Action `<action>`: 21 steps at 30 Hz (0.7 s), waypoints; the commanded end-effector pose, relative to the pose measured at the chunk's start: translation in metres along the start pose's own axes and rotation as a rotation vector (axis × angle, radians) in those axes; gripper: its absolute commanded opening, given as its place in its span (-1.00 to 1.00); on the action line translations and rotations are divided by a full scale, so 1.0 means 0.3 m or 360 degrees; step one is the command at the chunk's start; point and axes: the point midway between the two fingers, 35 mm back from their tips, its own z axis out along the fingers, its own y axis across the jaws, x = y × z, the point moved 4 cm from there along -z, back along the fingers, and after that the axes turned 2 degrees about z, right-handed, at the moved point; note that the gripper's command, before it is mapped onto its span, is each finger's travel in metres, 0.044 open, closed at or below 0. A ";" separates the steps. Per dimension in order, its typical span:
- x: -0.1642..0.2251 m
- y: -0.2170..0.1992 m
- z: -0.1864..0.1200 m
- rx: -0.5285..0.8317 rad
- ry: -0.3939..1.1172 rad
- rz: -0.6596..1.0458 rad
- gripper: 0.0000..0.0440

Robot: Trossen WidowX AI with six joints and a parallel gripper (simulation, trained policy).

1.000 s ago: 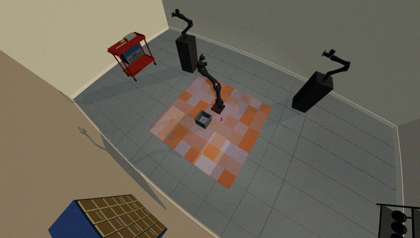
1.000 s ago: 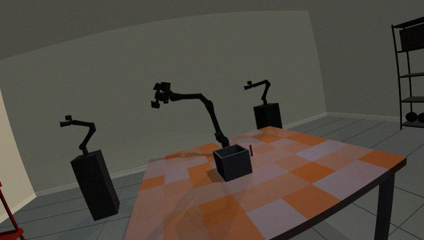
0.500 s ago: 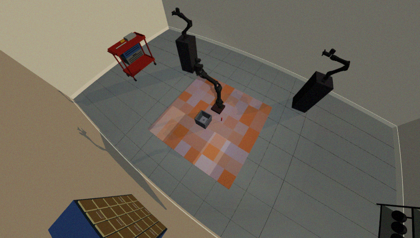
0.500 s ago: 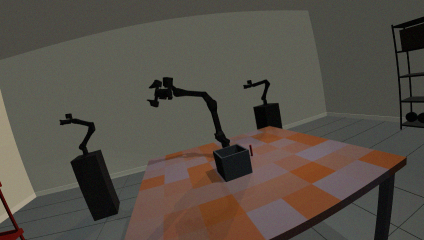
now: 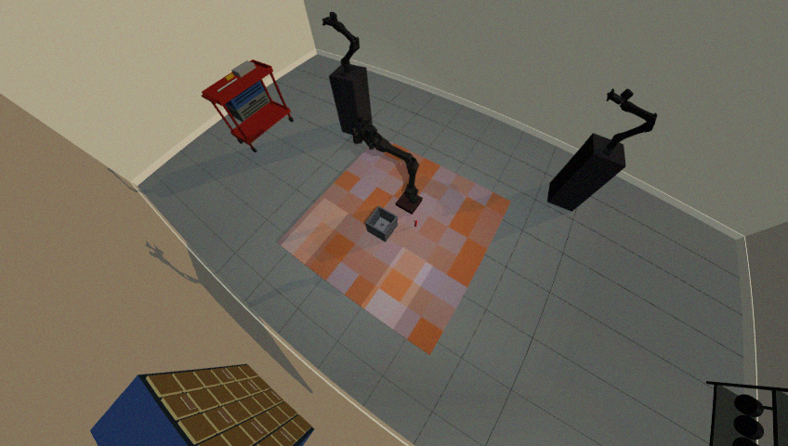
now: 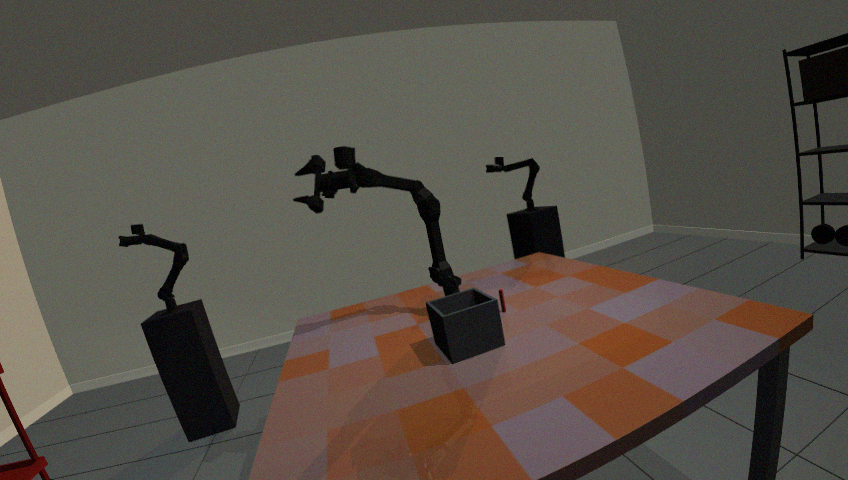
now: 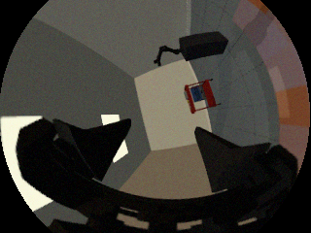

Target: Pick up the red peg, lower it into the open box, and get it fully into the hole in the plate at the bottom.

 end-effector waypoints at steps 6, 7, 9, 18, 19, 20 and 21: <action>0.100 -0.082 -0.107 0.0230 0.0220 0.0076 1.00; 0.112 -0.092 -0.121 0.0257 0.0245 0.0084 1.00; 0.133 -0.111 -0.149 0.0314 0.0295 0.0100 1.00; 0.220 -0.196 -0.286 0.0573 0.0516 0.0163 1.00; 0.228 -0.204 -0.302 0.0603 0.0540 0.0169 1.00; 0.237 -0.213 -0.318 0.0632 0.0564 0.0175 1.00; 0.244 -0.222 -0.335 0.0661 0.0588 0.0180 1.00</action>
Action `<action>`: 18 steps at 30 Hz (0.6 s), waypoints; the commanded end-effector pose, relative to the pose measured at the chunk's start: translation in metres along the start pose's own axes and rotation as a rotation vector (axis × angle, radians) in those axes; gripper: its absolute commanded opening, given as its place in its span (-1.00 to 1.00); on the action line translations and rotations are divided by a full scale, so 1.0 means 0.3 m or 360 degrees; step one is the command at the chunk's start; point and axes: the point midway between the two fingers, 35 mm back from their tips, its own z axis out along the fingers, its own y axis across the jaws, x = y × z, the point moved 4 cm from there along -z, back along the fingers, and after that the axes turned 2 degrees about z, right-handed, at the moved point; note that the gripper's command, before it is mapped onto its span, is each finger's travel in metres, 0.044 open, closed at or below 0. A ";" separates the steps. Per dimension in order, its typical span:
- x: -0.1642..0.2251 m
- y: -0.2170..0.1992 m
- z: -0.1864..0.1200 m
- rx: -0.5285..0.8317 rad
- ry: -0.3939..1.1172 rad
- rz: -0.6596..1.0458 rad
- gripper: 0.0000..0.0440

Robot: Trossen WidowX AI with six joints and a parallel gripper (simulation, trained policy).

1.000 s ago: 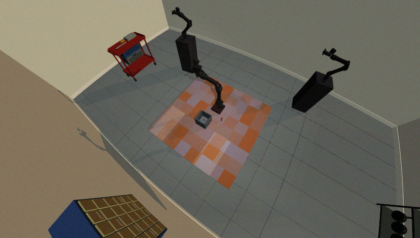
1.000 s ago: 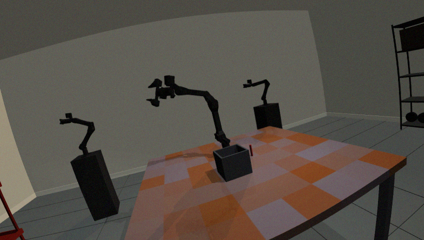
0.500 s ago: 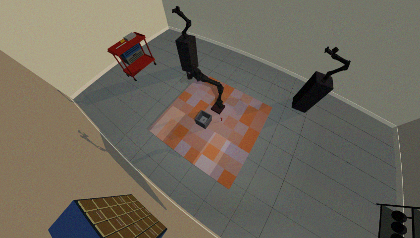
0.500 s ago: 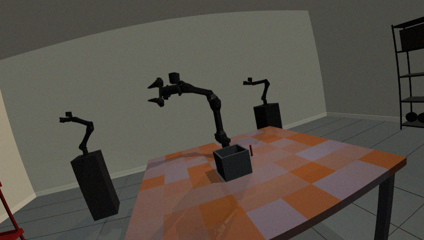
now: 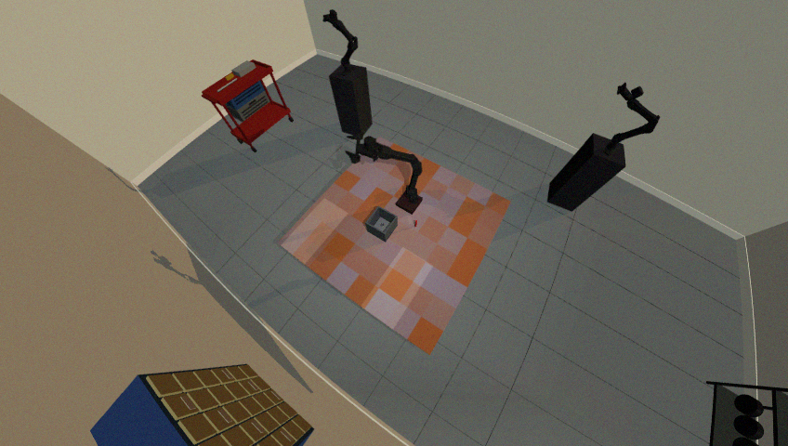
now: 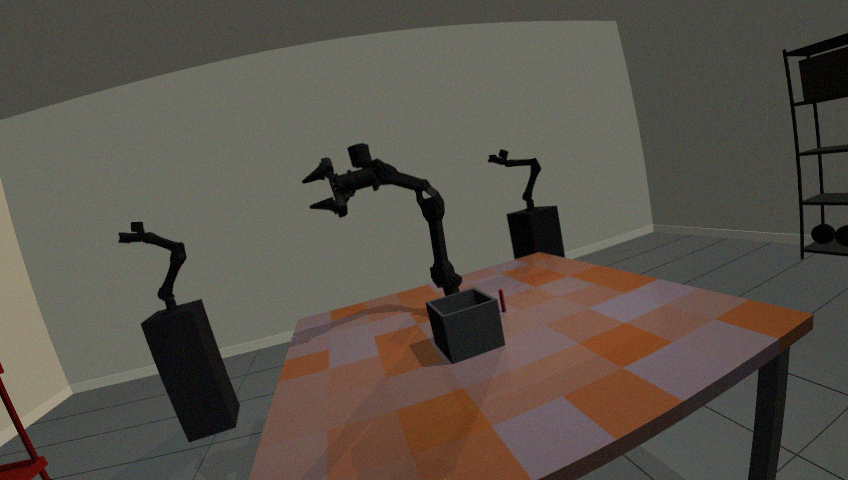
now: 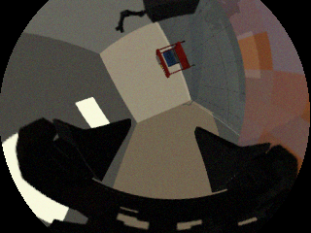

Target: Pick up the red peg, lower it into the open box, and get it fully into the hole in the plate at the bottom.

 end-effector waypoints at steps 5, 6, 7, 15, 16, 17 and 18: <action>0.076 -0.111 -0.069 0.0227 0.0168 0.0045 1.00; 0.086 -0.125 -0.079 0.0257 0.0190 0.0050 1.00; 0.095 -0.139 -0.089 0.0287 0.0212 0.0055 1.00; 0.165 -0.250 -0.181 0.0532 0.0378 0.0083 1.00; 0.172 -0.263 -0.194 0.0563 0.0398 0.0085 1.00; 0.180 -0.277 -0.206 0.0594 0.0417 0.0087 1.00; 0.187 -0.290 -0.219 0.0626 0.0437 0.0089 1.00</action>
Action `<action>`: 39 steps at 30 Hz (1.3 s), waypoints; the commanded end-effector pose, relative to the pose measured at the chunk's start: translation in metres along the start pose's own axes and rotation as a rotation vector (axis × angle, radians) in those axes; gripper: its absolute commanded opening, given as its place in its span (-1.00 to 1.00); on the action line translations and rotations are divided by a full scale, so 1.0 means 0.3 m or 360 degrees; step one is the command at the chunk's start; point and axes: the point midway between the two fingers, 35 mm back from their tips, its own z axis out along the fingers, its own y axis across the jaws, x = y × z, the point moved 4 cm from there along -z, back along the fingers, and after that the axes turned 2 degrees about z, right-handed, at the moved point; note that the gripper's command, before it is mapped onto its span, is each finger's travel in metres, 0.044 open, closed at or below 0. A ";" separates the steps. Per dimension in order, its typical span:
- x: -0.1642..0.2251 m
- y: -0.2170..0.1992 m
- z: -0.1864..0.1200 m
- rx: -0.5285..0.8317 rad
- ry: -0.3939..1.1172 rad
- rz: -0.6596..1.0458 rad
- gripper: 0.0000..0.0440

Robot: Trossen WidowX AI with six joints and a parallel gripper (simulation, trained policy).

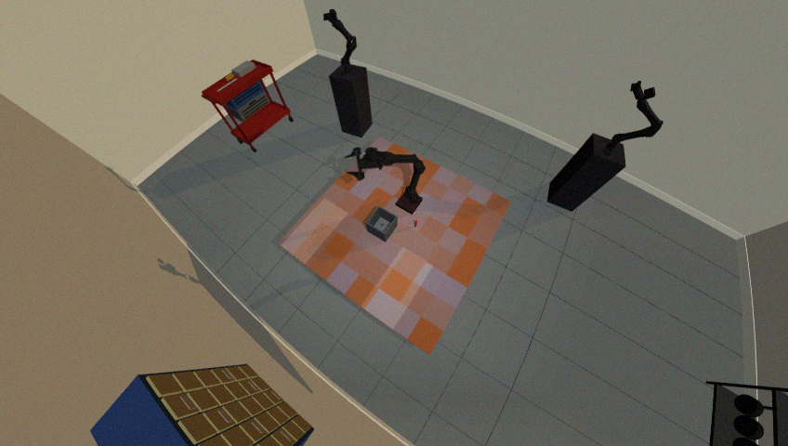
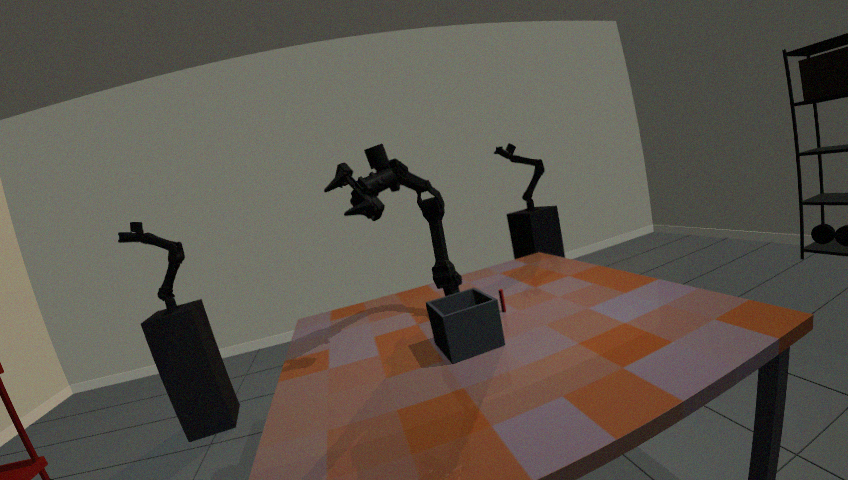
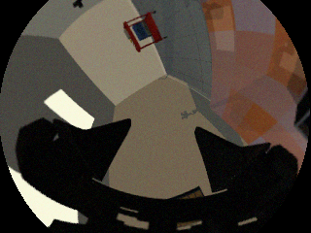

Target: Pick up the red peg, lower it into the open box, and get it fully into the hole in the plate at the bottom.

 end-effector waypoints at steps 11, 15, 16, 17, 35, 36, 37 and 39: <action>0.102 -0.235 -0.091 0.0444 0.0233 0.0015 1.00; 0.126 -0.304 -0.128 0.0581 0.0294 0.0005 1.00; 0.131 -0.321 -0.137 0.0615 0.0308 0.0001 1.00; 0.137 -0.338 -0.147 0.0650 0.0323 -0.0004 1.00; 0.186 -0.640 -0.370 0.1292 0.0562 -0.0213 1.00; 0.186 -0.656 -0.385 0.1329 0.0576 -0.0234 1.00; 0.186 -0.672 -0.400 0.1365 0.0591 -0.0256 1.00; 0.184 -0.704 -0.431 0.1437 0.0621 -0.0304 1.00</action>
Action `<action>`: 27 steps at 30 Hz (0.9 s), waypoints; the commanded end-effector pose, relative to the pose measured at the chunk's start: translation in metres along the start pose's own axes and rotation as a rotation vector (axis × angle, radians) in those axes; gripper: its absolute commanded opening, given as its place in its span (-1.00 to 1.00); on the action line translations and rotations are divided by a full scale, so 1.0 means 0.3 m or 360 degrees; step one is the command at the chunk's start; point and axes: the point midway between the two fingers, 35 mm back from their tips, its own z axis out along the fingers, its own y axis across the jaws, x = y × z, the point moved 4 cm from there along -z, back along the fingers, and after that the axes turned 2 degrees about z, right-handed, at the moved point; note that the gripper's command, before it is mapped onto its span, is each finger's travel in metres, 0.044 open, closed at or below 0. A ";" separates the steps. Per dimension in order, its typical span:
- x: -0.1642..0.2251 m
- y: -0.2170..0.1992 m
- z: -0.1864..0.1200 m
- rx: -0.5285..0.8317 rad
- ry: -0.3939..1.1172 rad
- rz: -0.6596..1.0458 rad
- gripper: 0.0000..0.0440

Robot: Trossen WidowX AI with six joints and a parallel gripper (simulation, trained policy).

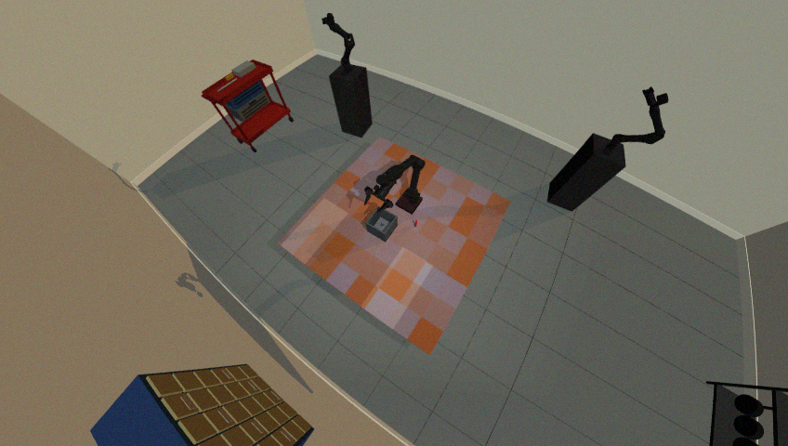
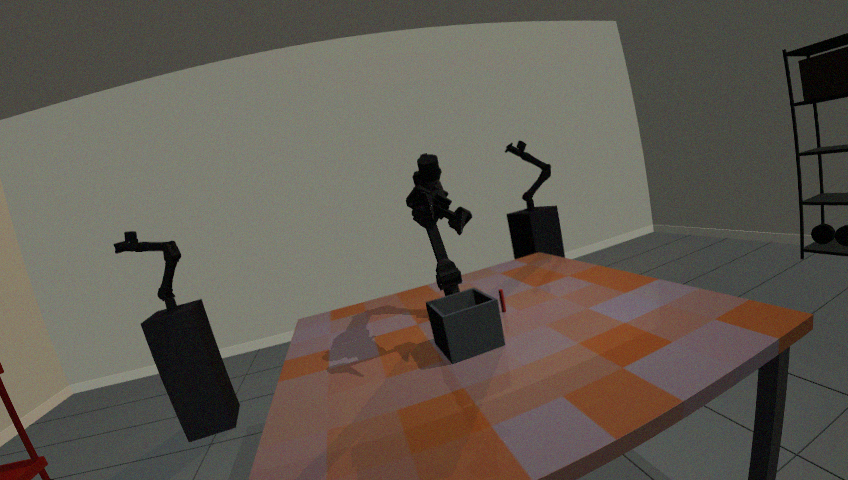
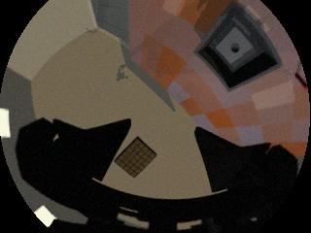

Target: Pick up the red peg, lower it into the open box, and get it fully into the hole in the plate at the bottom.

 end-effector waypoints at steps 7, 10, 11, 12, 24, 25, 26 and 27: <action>0.032 -0.210 0.015 0.0382 0.0071 -0.0233 1.00; 0.036 -0.278 0.013 0.0505 0.0090 -0.0322 1.00; 0.036 -0.301 0.012 0.0546 0.0095 -0.0352 1.00; 0.036 -0.324 0.011 0.0588 0.0099 -0.0383 1.00; -0.012 -0.596 -0.023 0.1101 0.0101 -0.0777 1.00; -0.019 -0.616 -0.028 0.1142 0.0098 -0.0811 1.00; -0.026 -0.637 -0.032 0.1183 0.0094 -0.0844 1.00; -0.034 -0.656 -0.036 0.1223 0.0089 -0.0877 1.00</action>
